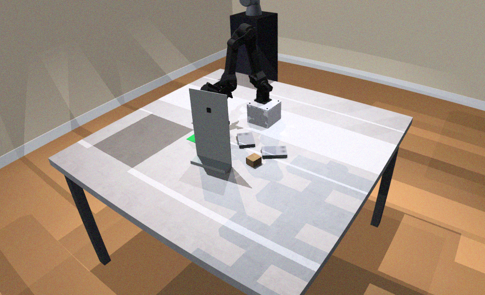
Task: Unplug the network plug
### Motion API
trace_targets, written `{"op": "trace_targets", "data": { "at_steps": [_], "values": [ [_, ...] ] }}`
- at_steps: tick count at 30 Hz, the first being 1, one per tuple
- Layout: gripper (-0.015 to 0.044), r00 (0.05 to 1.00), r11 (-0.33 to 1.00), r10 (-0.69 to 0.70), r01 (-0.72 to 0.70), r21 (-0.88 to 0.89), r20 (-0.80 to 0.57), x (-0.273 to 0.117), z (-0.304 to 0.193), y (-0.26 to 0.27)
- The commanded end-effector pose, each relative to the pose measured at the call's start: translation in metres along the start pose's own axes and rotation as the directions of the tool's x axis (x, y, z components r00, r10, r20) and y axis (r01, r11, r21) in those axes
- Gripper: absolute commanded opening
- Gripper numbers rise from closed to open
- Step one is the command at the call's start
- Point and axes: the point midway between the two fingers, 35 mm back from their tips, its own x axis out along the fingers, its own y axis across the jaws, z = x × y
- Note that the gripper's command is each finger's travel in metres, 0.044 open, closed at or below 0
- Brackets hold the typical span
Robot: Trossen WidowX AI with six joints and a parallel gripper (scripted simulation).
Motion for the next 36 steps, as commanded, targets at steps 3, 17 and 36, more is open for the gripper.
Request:
{"op": "trace_targets", "data": {
  "at_steps": [3,17,36],
  "values": [
    [0.0156,1.000,1.000,-0.001,0.001,0.000,0.000,-0.005,0.000,0.000],
    [0.0156,1.000,1.000,-0.002,0.002,0.001,0.001,-0.015,0.000,0.000],
    [0.0156,1.000,1.000,-0.001,0.001,0.002,0.001,-0.029,0.001,0.010]
  ]
}}
